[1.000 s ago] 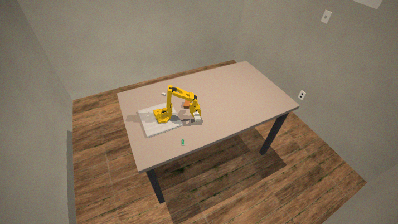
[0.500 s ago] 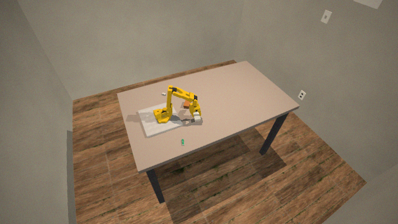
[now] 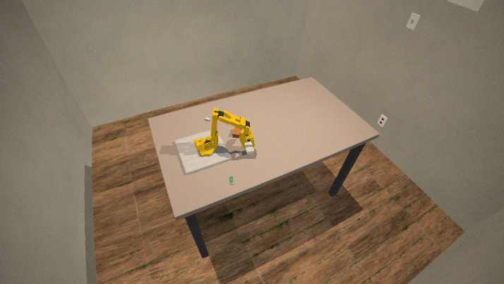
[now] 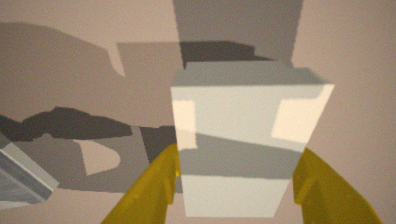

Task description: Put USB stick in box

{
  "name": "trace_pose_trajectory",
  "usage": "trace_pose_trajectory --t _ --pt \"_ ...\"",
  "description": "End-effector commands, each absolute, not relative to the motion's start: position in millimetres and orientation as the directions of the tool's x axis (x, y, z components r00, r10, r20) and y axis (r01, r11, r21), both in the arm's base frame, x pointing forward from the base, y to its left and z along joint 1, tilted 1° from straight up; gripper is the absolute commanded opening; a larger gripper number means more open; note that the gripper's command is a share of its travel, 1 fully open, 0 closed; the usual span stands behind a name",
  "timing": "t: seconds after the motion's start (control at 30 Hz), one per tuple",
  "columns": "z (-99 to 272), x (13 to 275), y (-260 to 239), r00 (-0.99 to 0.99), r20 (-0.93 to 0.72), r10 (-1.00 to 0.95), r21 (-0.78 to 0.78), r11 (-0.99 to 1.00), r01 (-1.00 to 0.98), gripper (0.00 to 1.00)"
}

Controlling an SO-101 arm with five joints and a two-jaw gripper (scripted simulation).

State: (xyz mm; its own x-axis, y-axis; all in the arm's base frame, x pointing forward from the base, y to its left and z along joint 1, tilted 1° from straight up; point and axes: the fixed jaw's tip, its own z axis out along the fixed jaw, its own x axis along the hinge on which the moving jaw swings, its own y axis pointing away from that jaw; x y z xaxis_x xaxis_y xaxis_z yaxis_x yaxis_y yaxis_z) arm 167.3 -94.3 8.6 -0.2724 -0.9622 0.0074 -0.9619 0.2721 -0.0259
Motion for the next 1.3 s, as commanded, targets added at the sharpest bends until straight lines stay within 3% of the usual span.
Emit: trace_pose_trajectory --t 0.0,1.27 --pt "3.4 162.5 -93.0 -0.271 -0.001 -0.963 0.003 0.271 -0.963 0.24" --pt "3.3 162.5 -93.0 -0.271 -0.001 -0.963 0.003 0.271 -0.963 0.28"
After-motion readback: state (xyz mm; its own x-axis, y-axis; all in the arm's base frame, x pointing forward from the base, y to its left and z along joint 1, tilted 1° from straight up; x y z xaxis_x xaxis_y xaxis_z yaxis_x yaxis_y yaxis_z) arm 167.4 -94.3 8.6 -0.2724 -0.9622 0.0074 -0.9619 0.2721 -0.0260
